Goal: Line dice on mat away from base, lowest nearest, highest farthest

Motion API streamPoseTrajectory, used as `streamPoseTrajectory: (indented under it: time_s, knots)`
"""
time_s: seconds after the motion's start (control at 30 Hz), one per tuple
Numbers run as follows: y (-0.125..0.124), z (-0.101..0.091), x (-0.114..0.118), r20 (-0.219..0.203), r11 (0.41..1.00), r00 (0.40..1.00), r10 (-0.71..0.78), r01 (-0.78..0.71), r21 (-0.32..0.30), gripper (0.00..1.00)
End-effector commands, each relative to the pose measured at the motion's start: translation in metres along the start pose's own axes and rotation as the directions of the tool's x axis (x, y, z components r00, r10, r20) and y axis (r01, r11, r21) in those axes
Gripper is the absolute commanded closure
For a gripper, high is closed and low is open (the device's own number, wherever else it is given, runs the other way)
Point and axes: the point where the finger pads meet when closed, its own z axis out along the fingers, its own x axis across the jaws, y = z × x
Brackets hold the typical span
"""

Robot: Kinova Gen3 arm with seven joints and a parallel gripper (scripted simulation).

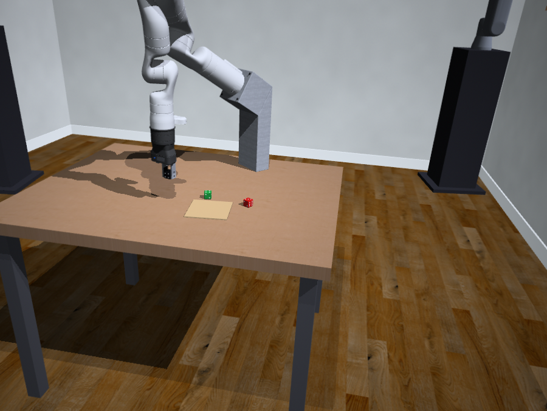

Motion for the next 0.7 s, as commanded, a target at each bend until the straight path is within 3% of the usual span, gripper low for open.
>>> streamPoseTrajectory:
  time_s: [0.0, 0.5, 0.67]
  knots:
    - [0.003, -0.007, 0.011, -0.024, 1.0, 1.0, -0.008, 0.008, -0.01, 0.51]
    - [0.002, -0.009, 0.012, -0.024, 1.0, 1.0, -0.012, 0.011, -0.01, 0.51]
    - [-0.009, -0.011, 0.052, -0.029, 0.995, 0.995, -0.097, 0.097, -0.012, 0.51]
